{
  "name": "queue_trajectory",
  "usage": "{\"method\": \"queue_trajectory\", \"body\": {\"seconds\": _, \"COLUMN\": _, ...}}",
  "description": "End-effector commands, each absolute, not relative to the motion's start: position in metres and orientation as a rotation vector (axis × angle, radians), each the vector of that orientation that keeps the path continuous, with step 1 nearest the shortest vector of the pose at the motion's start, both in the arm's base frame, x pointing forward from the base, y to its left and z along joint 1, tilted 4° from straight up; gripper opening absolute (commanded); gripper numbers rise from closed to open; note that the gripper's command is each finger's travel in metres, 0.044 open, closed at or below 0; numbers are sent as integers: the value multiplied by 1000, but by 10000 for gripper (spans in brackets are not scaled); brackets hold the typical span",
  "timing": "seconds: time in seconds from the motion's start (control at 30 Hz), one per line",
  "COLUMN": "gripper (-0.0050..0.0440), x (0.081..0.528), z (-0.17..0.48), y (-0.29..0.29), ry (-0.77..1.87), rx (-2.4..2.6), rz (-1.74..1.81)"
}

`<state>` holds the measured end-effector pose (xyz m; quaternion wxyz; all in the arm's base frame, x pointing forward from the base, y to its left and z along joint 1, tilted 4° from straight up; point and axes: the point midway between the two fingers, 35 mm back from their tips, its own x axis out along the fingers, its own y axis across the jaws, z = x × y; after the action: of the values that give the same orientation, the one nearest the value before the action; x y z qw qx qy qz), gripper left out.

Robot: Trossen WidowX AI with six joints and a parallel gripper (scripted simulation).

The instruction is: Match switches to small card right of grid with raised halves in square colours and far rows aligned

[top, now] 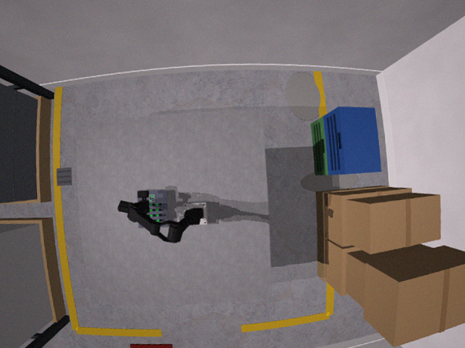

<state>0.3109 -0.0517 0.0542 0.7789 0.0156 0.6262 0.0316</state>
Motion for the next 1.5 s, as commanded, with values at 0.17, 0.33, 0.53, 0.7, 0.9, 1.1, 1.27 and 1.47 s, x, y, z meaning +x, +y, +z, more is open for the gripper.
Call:
{"method": "queue_trajectory", "body": {"seconds": 0.17, "gripper": 0, "x": 311, "z": 52, "y": -51, "ry": 1355, "rx": 38, "rz": 67}}
{"method": "queue_trajectory", "body": {"seconds": 0.33, "gripper": 0, "x": 311, "z": 52, "y": -51, "ry": 1355, "rx": 38, "rz": 67}}
{"method": "queue_trajectory", "body": {"seconds": 0.53, "gripper": 0, "x": 311, "z": 51, "y": -51, "ry": 1355, "rx": 38, "rz": 67}}
{"method": "queue_trajectory", "body": {"seconds": 0.7, "gripper": 0, "x": 311, "z": 50, "y": -51, "ry": 1355, "rx": 38, "rz": 67}}
{"method": "queue_trajectory", "body": {"seconds": 0.9, "gripper": 0, "x": 311, "z": 50, "y": -51, "ry": 1355, "rx": 38, "rz": 67}}
{"method": "queue_trajectory", "body": {"seconds": 1.1, "gripper": 0, "x": 311, "z": 49, "y": -51, "ry": 1355, "rx": 38, "rz": 67}}
{"method": "queue_trajectory", "body": {"seconds": 1.27, "gripper": 0, "x": 312, "z": 49, "y": -51, "ry": 1355, "rx": 38, "rz": 67}}
{"method": "queue_trajectory", "body": {"seconds": 1.47, "gripper": 0, "x": 312, "z": 52, "y": -52, "ry": 1355, "rx": 34, "rz": 68}}
